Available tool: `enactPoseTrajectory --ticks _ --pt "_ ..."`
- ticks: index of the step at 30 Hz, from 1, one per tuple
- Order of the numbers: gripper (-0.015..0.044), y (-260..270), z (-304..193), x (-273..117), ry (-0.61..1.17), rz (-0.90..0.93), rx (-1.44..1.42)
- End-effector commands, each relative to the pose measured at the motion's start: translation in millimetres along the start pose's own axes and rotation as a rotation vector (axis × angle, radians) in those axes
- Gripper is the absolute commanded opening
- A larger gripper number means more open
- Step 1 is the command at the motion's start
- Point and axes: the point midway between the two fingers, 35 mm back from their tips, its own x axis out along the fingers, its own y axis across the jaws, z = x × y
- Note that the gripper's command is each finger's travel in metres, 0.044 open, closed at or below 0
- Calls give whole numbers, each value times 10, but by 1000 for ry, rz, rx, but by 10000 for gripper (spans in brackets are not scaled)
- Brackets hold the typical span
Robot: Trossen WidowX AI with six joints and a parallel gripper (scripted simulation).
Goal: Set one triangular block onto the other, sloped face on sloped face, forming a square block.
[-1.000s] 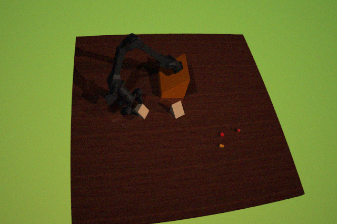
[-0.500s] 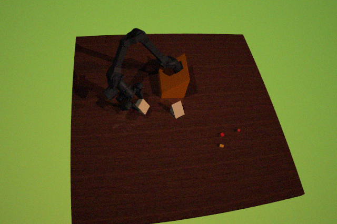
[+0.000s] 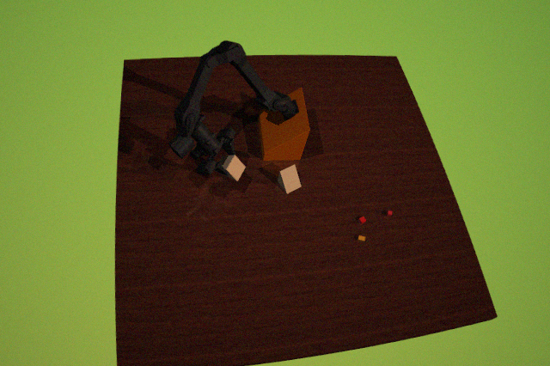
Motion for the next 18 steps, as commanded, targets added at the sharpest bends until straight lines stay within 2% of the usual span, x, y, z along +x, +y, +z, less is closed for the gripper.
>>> enactPoseTrajectory --ticks 1,10,18 --pt "0 -24 -29 58 -56 -32 50" --pt "0 -67 -67 155 -268 -63 215" --pt "0 -62 -106 173 -461 -4 353"
